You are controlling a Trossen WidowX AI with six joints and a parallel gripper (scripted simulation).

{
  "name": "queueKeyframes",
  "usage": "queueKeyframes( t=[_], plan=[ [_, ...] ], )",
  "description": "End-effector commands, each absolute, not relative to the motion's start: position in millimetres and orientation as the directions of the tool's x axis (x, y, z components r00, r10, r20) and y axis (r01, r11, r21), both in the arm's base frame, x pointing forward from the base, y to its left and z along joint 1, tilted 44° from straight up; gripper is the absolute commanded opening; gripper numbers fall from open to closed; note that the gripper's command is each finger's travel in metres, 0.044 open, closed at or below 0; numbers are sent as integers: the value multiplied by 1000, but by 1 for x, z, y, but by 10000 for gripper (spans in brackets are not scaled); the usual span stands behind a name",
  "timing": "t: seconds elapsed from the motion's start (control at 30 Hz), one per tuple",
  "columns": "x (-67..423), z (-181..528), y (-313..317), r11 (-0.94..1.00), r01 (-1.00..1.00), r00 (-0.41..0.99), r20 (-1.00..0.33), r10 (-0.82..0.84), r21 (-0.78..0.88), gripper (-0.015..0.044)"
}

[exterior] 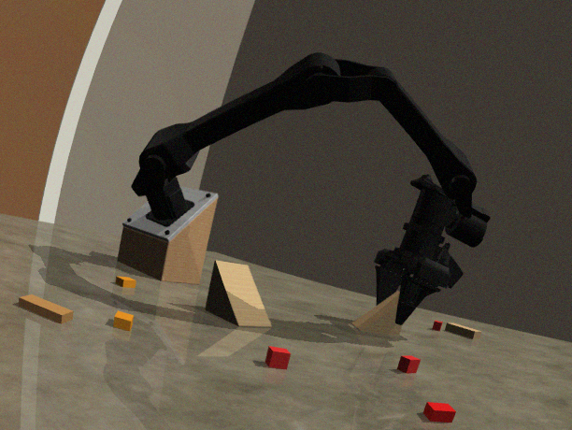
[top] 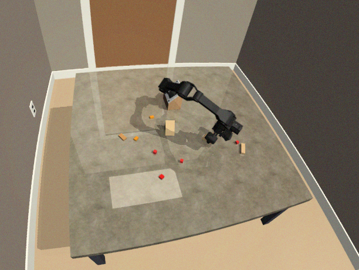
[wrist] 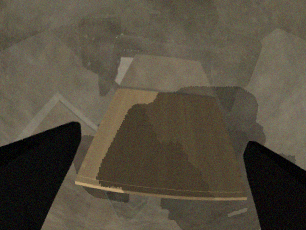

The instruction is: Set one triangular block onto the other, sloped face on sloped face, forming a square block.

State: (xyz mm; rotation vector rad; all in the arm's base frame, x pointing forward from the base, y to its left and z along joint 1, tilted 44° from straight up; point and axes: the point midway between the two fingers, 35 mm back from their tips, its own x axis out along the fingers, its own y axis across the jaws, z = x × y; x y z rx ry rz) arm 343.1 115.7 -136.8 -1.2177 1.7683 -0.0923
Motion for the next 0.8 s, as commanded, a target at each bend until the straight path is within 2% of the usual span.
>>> queueKeyframes(
  t=[0.0,0.23,0.5,0.7,0.77],
  plan=[
    [342,-140,109,495,-688,-46,-649,-759,-530,440],
    [339,-145,102,496,-687,-47,-648,-760,-531,440],
    [339,-145,102,496,-687,-47,-648,-760,-531,230],
    [339,-145,102,496,-687,-47,-648,-760,-531,190],
    [339,-145,102,496,-687,-47,-648,-760,-531,137]
  ],
)
